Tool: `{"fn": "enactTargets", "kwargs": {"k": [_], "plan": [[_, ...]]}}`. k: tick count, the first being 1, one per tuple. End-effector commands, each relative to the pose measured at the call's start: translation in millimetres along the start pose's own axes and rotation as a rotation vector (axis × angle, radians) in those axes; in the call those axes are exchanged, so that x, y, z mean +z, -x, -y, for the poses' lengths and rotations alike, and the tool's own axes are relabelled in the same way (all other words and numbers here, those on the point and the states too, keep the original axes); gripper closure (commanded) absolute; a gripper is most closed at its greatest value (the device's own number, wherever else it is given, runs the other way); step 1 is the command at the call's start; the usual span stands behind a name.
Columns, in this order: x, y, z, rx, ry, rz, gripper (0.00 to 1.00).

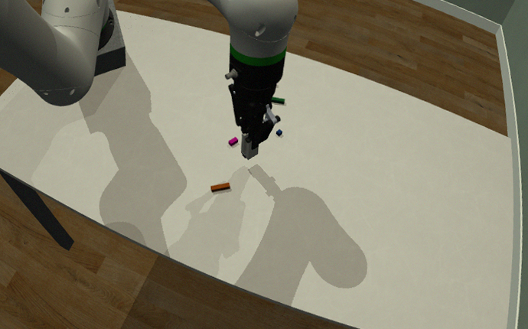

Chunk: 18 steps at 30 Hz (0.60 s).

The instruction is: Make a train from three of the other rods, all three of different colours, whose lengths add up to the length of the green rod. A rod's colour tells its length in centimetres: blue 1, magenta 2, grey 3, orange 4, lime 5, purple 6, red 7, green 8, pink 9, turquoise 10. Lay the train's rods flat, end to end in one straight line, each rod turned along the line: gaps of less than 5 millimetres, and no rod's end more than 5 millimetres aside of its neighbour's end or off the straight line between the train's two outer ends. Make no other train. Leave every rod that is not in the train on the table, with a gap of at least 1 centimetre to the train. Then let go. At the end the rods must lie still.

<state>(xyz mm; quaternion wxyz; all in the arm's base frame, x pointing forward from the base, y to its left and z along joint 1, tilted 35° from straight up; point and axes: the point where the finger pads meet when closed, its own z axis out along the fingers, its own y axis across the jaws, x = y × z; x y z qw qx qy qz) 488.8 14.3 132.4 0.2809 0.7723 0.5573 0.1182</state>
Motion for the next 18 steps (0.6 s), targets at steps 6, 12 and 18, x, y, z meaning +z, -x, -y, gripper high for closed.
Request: {"fn": "enactTargets", "kwargs": {"k": [6,12,18], "plan": [[-54.6,0.0,0.0,0.0,0.0,0.001,0.97],[-65.1,0.0,0.0,0.0,0.0,0.001,0.97],[-65.1,0.0,0.0,0.0,0.0,0.001,0.97]]}}
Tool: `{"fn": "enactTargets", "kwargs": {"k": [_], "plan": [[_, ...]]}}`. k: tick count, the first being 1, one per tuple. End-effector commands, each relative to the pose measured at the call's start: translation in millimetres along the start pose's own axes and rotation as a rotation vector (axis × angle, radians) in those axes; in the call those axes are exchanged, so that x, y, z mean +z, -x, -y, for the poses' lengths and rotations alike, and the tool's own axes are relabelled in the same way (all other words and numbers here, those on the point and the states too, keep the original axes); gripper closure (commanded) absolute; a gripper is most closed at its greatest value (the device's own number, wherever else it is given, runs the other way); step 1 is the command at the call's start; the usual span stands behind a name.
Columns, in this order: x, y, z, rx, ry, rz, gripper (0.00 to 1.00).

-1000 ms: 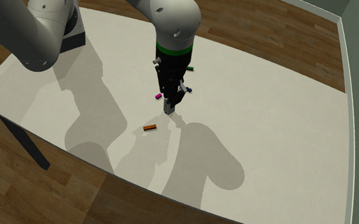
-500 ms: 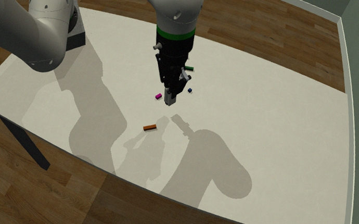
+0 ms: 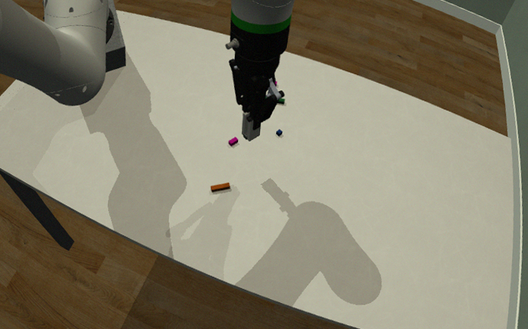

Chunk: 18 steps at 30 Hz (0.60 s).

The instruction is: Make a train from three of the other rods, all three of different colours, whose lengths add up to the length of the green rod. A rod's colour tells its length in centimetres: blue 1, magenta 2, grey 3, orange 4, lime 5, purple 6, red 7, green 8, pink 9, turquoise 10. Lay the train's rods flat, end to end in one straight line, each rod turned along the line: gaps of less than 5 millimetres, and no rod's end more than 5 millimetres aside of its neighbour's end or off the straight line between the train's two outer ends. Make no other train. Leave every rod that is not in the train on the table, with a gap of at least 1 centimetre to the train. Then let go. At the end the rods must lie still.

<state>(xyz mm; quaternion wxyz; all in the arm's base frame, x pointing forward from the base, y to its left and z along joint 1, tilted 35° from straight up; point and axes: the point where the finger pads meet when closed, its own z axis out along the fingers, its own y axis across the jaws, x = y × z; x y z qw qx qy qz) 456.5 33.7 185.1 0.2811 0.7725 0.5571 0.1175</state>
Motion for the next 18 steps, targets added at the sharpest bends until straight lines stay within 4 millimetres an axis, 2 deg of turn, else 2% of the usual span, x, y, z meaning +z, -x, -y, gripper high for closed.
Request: {"fn": "enactTargets", "kwargs": {"k": [1,3,4,6,13,15,16,18], "plan": [[-0.3,-0.2,-0.1,0.0,0.0,0.0,0.97],[-0.3,-1.7,0.0,-0.001,0.0,0.0,0.97],[-0.3,-10.0,0.5,-0.007,0.0,0.0,0.97],[-0.4,-46.2,4.3,-0.032,-0.002,-0.001,0.97],[-0.1,-102.6,16.3,-0.071,-0.001,-0.001,0.97],[-0.1,-102.6,16.3,-0.071,-0.001,-0.001,0.97],[0.0,-120.3,21.7,-0.084,0.0,-0.001,0.97],[0.1,-130.8,25.2,-0.091,0.001,0.0,0.97]]}}
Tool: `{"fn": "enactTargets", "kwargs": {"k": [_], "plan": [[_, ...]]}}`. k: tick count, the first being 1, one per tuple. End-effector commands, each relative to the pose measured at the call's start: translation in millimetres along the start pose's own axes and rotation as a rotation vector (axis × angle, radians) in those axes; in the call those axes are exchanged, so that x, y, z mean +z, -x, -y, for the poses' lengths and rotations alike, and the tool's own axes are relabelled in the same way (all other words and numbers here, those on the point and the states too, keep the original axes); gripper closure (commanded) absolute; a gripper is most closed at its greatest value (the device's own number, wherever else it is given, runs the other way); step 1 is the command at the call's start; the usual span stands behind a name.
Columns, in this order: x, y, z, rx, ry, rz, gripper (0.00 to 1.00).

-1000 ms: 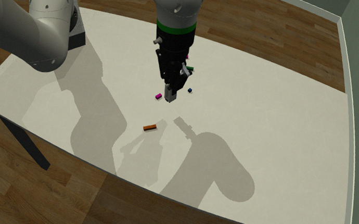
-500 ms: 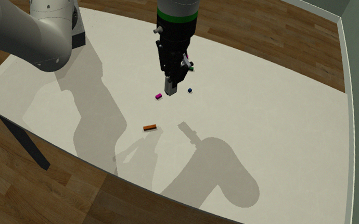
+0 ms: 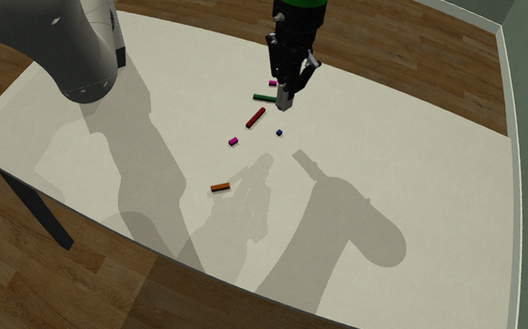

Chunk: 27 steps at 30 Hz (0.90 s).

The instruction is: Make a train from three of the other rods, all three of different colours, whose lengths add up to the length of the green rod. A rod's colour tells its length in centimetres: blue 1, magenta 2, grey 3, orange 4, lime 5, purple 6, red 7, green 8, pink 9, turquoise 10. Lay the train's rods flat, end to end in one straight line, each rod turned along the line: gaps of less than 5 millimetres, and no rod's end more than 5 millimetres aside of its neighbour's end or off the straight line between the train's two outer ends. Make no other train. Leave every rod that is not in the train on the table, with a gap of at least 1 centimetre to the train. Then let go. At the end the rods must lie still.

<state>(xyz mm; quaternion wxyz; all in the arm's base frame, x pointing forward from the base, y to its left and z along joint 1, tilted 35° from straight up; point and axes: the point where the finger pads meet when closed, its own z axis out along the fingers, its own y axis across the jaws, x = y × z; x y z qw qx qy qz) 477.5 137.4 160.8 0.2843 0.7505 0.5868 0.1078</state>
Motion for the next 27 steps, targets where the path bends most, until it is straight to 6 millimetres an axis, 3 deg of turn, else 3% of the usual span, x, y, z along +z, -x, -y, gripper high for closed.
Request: {"fn": "enactTargets", "kwargs": {"k": [1,17,27], "plan": [[1.5,-24.4,3.3,-0.014,0.001,0.003,0.97],[3.4,-24.5,3.3,-0.014,0.001,0.003,0.97],[32.1,-24.5,2.9,-0.014,0.001,0.003,0.97]]}}
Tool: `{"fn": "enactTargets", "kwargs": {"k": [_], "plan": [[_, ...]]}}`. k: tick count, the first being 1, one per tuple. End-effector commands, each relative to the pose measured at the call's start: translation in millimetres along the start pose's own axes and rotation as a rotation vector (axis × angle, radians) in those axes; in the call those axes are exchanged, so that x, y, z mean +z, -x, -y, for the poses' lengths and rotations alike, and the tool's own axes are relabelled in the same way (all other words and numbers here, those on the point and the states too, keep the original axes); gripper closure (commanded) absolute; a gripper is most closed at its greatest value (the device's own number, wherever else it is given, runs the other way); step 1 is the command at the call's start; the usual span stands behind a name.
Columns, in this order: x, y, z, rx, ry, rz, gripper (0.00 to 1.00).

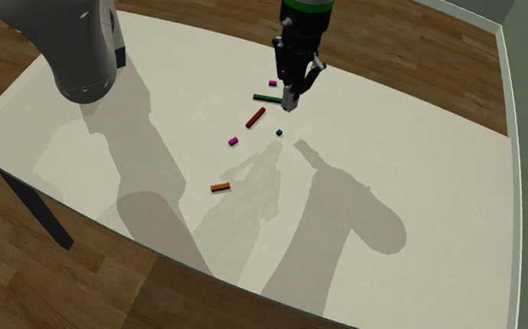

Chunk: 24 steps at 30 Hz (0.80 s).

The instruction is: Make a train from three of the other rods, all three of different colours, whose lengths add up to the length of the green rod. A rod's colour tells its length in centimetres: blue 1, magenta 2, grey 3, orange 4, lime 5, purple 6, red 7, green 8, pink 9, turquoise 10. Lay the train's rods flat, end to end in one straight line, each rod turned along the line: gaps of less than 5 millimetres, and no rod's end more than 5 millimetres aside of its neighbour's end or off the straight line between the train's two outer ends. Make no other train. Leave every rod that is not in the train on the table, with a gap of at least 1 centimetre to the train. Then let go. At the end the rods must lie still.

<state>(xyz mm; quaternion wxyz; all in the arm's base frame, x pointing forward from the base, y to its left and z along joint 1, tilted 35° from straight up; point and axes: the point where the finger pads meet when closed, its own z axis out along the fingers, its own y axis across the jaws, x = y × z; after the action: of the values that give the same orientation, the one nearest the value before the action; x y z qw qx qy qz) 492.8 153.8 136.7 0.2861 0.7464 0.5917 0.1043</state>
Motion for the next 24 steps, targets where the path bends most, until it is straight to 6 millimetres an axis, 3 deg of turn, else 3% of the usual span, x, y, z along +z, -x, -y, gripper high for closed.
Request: {"fn": "enactTargets", "kwargs": {"k": [1,15,24], "plan": [[14.2,-0.5,-0.5,0.0,0.001,-0.001,0.97],[59.8,-0.7,-1.2,0.0,0.001,-0.001,0.97],[66.2,-0.7,-1.3,0.0,0.001,-0.001,0.97]]}}
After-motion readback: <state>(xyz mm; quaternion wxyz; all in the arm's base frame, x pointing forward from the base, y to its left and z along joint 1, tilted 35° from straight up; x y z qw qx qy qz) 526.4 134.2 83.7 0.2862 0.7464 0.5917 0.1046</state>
